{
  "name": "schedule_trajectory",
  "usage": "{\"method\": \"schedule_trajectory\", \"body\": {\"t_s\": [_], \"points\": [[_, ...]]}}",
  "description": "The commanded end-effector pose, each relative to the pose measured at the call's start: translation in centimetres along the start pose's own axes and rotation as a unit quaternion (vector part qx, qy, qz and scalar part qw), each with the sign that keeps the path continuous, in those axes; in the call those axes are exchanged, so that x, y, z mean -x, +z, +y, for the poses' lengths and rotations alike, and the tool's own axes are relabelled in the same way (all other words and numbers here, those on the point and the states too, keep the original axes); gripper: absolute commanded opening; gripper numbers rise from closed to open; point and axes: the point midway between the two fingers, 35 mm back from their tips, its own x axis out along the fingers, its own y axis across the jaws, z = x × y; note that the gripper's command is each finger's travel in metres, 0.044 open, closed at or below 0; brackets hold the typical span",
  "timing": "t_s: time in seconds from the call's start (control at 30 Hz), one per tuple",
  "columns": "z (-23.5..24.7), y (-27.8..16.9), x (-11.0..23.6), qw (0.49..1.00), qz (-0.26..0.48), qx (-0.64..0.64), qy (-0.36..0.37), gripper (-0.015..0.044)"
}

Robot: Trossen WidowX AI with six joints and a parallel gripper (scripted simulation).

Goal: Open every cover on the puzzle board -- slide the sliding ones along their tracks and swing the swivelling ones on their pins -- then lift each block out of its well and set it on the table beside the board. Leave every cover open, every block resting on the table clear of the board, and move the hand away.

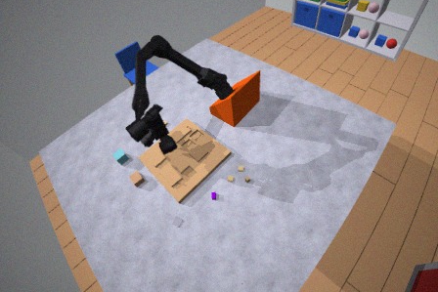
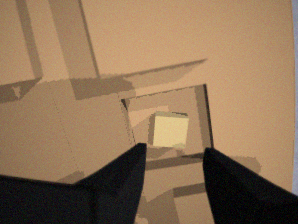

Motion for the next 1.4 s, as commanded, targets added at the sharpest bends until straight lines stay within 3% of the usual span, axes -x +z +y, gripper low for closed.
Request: {"method": "schedule_trajectory", "body": {"t_s": [0.0, 1.37], "points": [[0.0, -0.1, -0.1, 1.0, 0.0, 0.002, -0.001, 0.0144], [0.1, -0.1, -2.7, 1.0, 0.0, 0.002, -0.002, 0.0144]]}}
